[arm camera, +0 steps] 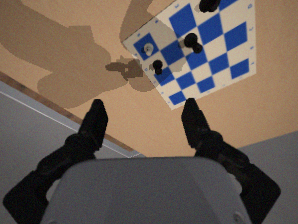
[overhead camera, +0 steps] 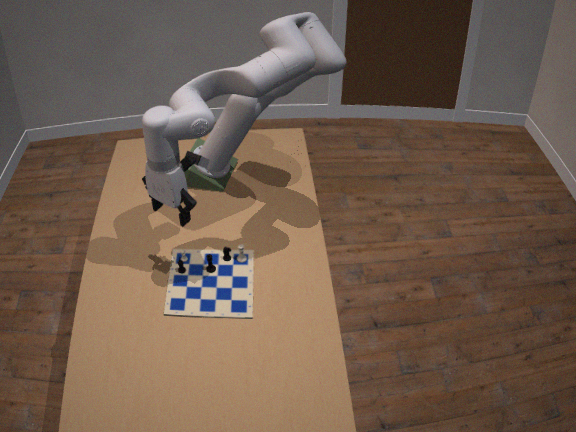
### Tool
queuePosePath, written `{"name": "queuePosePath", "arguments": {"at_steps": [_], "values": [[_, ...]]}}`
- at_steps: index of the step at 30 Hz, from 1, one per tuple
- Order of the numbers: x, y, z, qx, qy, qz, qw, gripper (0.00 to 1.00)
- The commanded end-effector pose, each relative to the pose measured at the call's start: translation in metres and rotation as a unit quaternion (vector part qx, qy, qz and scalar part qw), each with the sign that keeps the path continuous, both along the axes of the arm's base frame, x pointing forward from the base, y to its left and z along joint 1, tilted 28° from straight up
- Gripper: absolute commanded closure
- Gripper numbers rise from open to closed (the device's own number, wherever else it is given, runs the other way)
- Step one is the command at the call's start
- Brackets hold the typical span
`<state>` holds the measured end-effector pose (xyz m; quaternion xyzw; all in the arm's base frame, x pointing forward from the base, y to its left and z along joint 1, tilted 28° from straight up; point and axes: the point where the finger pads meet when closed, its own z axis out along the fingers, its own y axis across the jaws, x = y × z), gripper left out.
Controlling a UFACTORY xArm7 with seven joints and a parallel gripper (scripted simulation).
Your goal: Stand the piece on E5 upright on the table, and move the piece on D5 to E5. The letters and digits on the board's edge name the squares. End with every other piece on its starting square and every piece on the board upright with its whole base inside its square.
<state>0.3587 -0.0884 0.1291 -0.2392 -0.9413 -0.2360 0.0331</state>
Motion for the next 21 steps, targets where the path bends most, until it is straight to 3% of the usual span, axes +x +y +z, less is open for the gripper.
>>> {"name": "queuePosePath", "arguments": {"at_steps": [1, 21], "values": [[-0.0021, 0.0084, -0.0047, 0.001, -0.016, 0.017, 1.000, 0.00], [-0.0034, 0.0136, -0.0076, 0.003, -0.023, 0.026, 0.999, 0.00]]}}
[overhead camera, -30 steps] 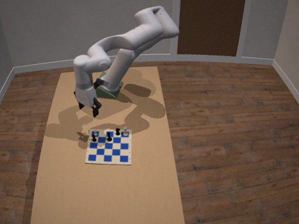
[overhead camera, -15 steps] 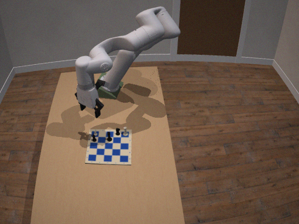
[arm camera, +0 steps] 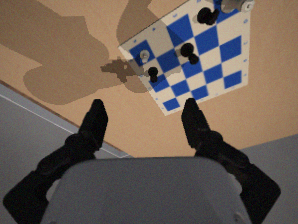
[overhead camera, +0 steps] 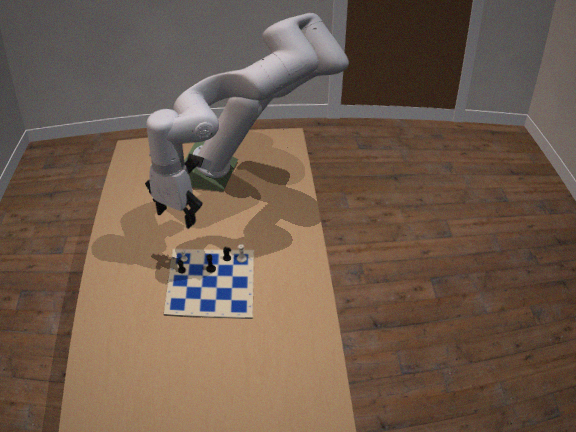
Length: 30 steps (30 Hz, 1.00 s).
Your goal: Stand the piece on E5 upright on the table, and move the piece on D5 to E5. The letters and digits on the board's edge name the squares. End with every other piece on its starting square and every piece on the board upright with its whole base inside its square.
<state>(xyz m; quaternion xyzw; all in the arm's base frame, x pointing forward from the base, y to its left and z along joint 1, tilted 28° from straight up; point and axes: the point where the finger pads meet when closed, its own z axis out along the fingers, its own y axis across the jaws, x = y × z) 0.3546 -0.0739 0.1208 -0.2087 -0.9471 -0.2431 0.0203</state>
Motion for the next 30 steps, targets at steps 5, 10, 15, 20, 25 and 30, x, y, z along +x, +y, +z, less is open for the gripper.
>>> {"name": "queuePosePath", "arguments": {"at_steps": [5, 10, 15, 20, 25, 30], "values": [[0.000, 0.001, 0.000, 0.000, -0.004, 0.002, 1.000, 0.00], [0.000, 0.001, 0.000, 0.000, -0.004, 0.002, 1.000, 0.00], [0.000, 0.001, 0.000, 0.000, -0.004, 0.002, 1.000, 0.00], [0.000, 0.001, 0.000, 0.000, -0.004, 0.002, 1.000, 0.00], [0.001, 0.013, -0.017, 0.005, -0.002, 0.004, 1.000, 0.00], [0.001, 0.024, -0.039, 0.000, -0.004, 0.002, 1.000, 0.00]]}}
